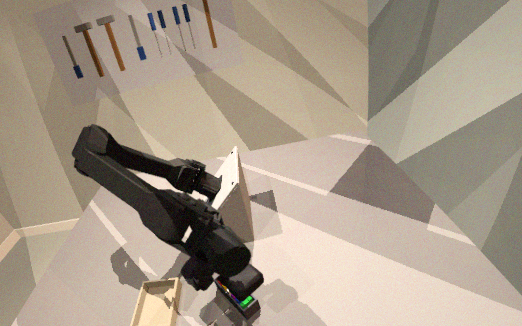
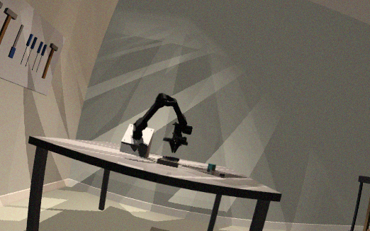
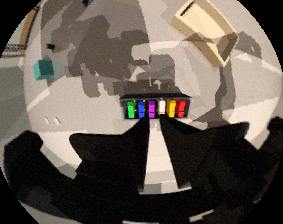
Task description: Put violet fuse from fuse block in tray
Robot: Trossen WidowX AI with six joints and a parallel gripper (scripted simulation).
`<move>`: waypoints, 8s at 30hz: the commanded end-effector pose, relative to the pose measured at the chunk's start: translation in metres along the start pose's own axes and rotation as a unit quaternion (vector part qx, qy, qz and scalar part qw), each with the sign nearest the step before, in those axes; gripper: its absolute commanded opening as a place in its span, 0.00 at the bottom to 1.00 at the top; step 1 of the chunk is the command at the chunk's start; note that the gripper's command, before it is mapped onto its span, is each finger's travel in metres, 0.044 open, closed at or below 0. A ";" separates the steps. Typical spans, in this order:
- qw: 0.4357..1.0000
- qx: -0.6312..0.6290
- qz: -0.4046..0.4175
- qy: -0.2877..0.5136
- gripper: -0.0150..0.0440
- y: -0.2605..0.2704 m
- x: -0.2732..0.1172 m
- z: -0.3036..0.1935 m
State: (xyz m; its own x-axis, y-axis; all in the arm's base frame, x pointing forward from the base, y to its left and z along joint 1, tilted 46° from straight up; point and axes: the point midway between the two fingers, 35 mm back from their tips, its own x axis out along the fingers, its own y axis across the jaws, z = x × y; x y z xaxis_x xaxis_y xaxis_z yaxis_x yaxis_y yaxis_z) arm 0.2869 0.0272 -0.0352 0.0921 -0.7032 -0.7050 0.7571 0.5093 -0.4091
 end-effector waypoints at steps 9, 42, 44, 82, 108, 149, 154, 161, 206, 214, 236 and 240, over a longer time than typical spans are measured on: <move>1.000 0.013 -0.003 0.002 0.36 0.001 0.005 -0.004; 1.000 0.013 -0.004 0.001 0.36 -0.001 0.031 -0.003; 1.000 0.013 -0.004 0.001 0.36 -0.001 0.031 -0.003; 1.000 0.014 -0.004 0.003 0.25 0.000 0.036 -0.003; 1.000 0.014 -0.003 0.003 0.25 0.000 0.024 -0.003; 1.000 0.013 -0.003 0.002 0.25 0.000 0.004 -0.003; 1.000 0.013 -0.003 0.002 0.25 0.000 0.001 -0.003; 1.000 0.013 -0.003 0.002 0.25 0.000 -0.010 -0.003; 1.000 0.013 -0.007 -0.002 0.25 -0.133 -0.022 0.159; 1.000 0.013 -0.007 -0.002 0.25 -0.133 -0.015 0.159; 1.000 0.013 -0.007 -0.003 0.25 -0.134 0.018 0.159; 1.000 0.015 -0.008 -0.004 0.39 -0.134 0.014 0.160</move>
State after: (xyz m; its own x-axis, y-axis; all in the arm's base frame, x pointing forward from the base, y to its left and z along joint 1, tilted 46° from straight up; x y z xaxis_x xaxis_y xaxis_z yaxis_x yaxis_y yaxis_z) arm 0.2900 -0.1308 0.1021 0.0851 -0.7153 -0.6937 0.7771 0.4834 -0.4031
